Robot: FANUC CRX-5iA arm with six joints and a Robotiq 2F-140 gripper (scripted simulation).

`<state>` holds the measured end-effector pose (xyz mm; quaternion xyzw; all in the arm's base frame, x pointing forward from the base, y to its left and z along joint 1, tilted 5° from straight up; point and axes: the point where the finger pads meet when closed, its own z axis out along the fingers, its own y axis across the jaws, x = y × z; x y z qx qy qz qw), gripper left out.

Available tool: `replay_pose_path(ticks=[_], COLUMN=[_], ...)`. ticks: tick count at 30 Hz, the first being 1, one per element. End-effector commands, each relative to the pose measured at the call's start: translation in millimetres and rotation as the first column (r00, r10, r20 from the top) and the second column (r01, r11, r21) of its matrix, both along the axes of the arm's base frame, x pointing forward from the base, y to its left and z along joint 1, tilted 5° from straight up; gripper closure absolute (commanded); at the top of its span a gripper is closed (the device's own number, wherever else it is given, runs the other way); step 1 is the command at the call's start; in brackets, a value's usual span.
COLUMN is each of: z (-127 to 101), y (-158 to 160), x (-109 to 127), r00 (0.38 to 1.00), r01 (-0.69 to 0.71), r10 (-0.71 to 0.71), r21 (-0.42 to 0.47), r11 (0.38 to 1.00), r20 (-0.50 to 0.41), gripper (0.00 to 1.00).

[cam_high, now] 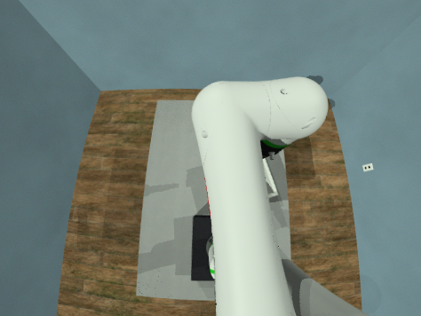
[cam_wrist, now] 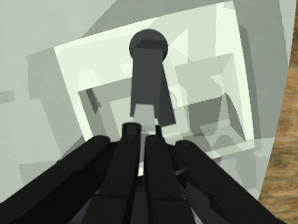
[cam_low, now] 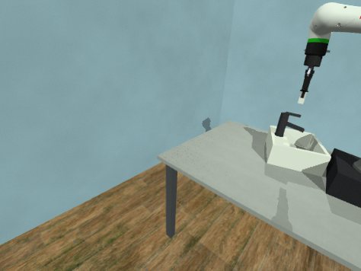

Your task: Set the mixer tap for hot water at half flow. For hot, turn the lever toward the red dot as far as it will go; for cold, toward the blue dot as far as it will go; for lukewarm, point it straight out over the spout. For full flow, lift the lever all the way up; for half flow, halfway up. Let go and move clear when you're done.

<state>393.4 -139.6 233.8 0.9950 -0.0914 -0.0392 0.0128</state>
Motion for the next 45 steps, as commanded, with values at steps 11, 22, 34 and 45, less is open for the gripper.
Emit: replay_pose_path(ticks=[11,22,34,45], z=[0.2,0.2,0.2,0.2], y=[0.0,0.0,0.0,0.0], x=[0.1,0.1,0.1,0.1], r00=[1.0,1.0,1.0,1.0], r01=[0.0,0.0,0.0,0.0], r10=[0.0,0.0,0.0,0.0], r21=[0.0,0.0,0.0,0.0], r11=[1.0,1.0,1.0,1.0], r20=[0.0,0.0,0.0,0.0], gripper=[1.0,0.57,0.57,0.57])
